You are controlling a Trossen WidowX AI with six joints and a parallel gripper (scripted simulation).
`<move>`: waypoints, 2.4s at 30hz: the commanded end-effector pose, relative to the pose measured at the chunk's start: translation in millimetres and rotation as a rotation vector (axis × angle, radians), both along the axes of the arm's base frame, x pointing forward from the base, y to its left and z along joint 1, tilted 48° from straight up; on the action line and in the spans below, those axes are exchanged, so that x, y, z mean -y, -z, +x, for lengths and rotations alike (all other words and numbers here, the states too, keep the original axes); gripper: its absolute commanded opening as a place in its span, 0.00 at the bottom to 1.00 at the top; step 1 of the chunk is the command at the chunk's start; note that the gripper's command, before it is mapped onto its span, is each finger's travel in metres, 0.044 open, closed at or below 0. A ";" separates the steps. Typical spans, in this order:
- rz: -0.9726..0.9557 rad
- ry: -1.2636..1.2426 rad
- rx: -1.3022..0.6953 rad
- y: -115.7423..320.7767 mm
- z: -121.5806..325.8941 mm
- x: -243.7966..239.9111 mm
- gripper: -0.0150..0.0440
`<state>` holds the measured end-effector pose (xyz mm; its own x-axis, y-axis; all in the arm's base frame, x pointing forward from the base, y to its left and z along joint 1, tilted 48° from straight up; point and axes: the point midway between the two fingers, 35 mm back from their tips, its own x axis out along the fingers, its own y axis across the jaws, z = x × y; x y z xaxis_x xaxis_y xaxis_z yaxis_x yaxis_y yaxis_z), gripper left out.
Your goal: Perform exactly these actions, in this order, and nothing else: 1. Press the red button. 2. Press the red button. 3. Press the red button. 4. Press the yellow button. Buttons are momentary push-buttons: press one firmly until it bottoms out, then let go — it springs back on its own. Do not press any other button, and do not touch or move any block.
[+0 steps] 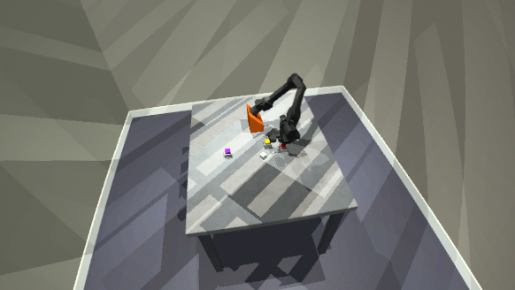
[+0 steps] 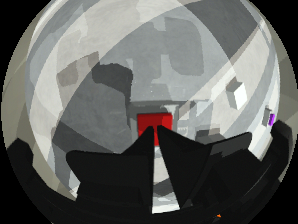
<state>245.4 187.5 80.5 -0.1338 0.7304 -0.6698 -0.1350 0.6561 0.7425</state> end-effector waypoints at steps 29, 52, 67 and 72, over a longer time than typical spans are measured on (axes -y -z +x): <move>-0.004 -0.002 -0.011 -12.1 1.7 14.5 0.29; -0.002 -0.002 -0.012 2.0 -2.1 -1.4 0.29; -0.001 0.000 -0.001 -1.3 0.3 1.8 0.29; -0.004 -0.002 -0.012 -20.3 2.9 23.3 0.29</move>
